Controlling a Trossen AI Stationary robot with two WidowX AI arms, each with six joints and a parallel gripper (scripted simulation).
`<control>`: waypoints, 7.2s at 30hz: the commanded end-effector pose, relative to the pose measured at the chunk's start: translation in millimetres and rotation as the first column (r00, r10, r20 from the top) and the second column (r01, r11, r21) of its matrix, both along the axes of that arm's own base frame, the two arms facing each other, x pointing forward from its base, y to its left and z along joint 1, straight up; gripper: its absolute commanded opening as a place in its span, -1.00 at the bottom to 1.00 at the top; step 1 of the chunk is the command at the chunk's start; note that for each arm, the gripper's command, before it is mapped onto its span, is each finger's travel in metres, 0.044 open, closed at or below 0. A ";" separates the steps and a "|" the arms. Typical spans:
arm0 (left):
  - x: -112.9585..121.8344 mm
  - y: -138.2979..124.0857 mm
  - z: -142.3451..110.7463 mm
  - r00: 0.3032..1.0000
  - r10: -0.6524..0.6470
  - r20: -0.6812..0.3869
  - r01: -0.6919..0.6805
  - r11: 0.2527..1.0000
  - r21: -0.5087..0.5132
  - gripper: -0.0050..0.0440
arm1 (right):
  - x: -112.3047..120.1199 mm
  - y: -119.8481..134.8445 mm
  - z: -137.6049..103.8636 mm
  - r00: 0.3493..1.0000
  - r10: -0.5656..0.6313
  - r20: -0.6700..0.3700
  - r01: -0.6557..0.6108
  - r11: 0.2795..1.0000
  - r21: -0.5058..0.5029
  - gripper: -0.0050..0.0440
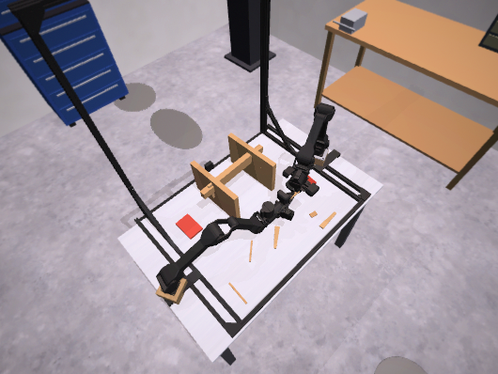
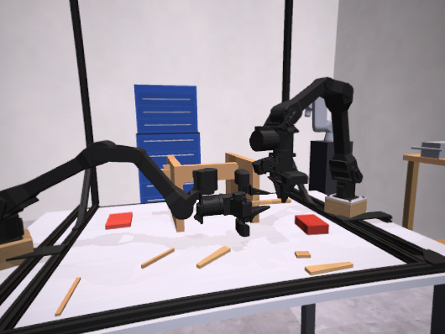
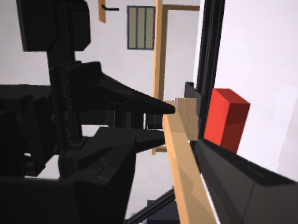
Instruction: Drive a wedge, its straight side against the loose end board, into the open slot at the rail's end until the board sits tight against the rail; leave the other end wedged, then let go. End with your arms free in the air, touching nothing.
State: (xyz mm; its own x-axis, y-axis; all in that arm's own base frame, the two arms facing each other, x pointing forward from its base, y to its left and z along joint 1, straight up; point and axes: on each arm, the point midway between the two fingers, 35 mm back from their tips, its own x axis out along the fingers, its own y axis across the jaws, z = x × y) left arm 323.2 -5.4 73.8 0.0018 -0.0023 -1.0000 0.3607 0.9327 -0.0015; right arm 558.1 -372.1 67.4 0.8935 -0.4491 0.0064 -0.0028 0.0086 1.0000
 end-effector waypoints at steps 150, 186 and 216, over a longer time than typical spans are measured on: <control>-14.6 8.4 -27.5 0.690 0.117 0.714 0.122 0.954 -0.274 -0.35 | -0.9 0.1 0.0 1.000 0.000 0.000 0.000 1.000 0.000 -0.80; -14.6 8.4 -27.5 0.690 0.117 0.714 0.122 0.954 -0.274 -0.80 | -44.7 20.7 -4.8 1.000 -0.001 -0.001 0.001 1.000 0.004 0.01; -14.6 8.4 -27.5 0.690 0.117 0.714 0.122 0.954 -0.274 -0.80 | -95.8 219.2 183.2 0.951 0.081 -0.299 -0.260 0.732 -0.629 1.00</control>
State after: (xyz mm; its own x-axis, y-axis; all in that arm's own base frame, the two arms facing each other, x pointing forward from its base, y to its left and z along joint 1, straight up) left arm 308.6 2.6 46.1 0.7138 -0.2799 -0.6419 0.3641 0.9313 -0.0012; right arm 475.5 -179.6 232.6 0.9590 -0.2828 0.0207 0.1612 0.6037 0.7807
